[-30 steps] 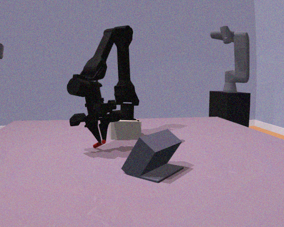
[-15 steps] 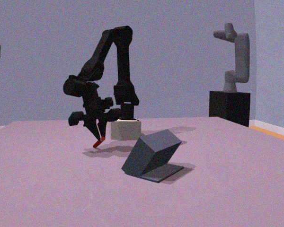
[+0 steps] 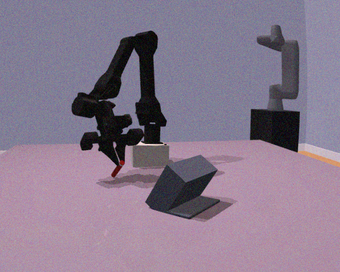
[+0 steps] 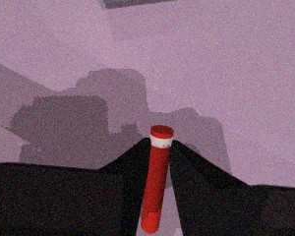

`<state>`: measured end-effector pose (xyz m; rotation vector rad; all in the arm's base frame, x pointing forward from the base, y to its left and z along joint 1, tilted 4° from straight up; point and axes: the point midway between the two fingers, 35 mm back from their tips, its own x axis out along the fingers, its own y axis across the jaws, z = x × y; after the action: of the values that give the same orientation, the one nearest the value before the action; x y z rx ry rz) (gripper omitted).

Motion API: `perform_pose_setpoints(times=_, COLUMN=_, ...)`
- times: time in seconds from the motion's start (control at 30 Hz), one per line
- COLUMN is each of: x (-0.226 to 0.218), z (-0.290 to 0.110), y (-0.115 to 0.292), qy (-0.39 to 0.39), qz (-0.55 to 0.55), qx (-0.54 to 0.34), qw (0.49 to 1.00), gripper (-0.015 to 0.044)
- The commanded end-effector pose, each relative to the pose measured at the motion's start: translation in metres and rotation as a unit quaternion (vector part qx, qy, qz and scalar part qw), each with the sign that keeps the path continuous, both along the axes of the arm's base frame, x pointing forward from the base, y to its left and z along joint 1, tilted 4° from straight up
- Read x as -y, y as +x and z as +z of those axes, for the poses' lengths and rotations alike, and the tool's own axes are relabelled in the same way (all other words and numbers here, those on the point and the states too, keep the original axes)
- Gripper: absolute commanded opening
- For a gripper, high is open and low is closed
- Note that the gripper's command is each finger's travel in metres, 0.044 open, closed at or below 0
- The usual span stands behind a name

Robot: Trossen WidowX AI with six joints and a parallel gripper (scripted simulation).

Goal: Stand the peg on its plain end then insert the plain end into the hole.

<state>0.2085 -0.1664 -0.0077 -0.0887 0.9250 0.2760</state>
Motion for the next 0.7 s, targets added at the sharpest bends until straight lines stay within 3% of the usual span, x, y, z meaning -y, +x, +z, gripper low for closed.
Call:
perform_pose_setpoints(times=0.0, x=0.000, z=0.001, y=-0.003, qy=0.005, qz=0.001, qx=0.017, qw=1.000, gripper=0.0049)
perform_pose_setpoints(times=0.67, x=0.003, z=0.004, y=-0.016, qy=0.028, qz=-0.003, qx=0.099, qw=0.995, gripper=0.0049)
